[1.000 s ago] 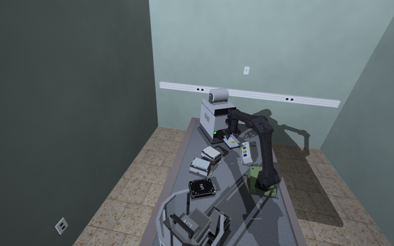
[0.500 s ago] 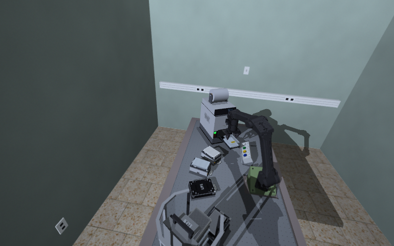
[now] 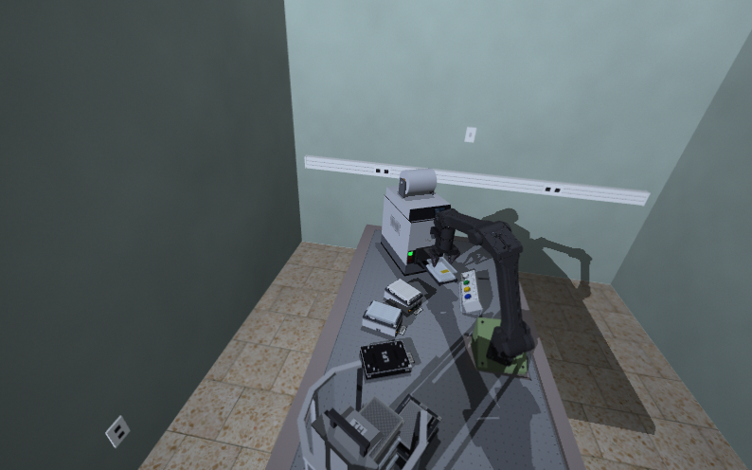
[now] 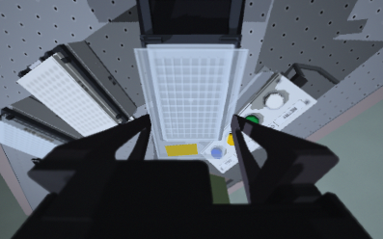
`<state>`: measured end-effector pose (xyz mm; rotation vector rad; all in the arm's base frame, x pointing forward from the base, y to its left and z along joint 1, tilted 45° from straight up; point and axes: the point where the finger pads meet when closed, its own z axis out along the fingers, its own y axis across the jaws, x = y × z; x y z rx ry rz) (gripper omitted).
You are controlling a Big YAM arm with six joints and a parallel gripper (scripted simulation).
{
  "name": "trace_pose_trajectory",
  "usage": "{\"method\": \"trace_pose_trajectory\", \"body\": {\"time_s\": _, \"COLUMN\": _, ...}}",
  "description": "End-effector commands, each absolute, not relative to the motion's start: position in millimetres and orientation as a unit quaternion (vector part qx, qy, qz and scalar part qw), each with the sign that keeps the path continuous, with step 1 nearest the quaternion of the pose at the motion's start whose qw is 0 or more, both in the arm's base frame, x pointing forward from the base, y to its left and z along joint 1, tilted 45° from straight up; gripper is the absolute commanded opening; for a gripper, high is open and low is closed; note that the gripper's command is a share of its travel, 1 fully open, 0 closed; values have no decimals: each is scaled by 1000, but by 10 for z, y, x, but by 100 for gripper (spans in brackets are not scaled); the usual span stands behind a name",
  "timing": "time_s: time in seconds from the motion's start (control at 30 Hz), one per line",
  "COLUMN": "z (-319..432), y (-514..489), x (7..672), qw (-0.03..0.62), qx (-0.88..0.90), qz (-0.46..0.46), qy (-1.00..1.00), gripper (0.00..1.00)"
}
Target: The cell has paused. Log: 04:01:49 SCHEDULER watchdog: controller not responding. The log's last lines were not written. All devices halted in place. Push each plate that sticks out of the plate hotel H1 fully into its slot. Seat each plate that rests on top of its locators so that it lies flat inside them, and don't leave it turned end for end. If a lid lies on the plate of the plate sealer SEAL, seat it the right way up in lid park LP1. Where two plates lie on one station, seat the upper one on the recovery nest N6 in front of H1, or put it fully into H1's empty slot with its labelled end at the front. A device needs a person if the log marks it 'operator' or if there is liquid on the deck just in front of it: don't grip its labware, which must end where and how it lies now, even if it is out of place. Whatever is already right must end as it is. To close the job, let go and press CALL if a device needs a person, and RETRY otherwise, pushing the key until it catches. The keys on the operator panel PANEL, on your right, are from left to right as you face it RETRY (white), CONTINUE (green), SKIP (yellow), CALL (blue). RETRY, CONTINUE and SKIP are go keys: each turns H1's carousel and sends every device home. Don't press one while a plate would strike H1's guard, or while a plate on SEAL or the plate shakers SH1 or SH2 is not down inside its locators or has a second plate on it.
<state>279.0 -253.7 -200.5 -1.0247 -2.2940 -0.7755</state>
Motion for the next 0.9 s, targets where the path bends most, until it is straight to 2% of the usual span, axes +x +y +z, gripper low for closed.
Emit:
{"method": "trace_pose_trajectory", "body": {"time_s": 0.0, "z": -1918, "y": -2839, "x": 3003, "qw": 216, "qx": -377, "qz": -272, "qy": -859, "gripper": 82}}
{"method": "trace_pose_trajectory", "body": {"time_s": 0.2, "z": -1921, "y": -2819, "x": 2984, "qw": 218, "qx": -377, "qz": -273, "qy": -858, "gripper": 82}}
{"method": "trace_pose_trajectory", "body": {"time_s": 0.23, "z": -1971, "y": -2689, "x": 2903, "qw": 235, "qx": -378, "qz": -278, "qy": -851, "gripper": 82}}
{"method": "trace_pose_trajectory", "body": {"time_s": 0.4, "z": -1816, "y": -2908, "x": 2980, "qw": 217, "qx": -379, "qz": -273, "qy": -857, "gripper": 82}}
{"method": "trace_pose_trajectory", "body": {"time_s": 0.87, "z": -1619, "y": -3091, "x": 3011, "qw": 222, "qx": -379, "qz": -275, "qy": -855, "gripper": 82}}
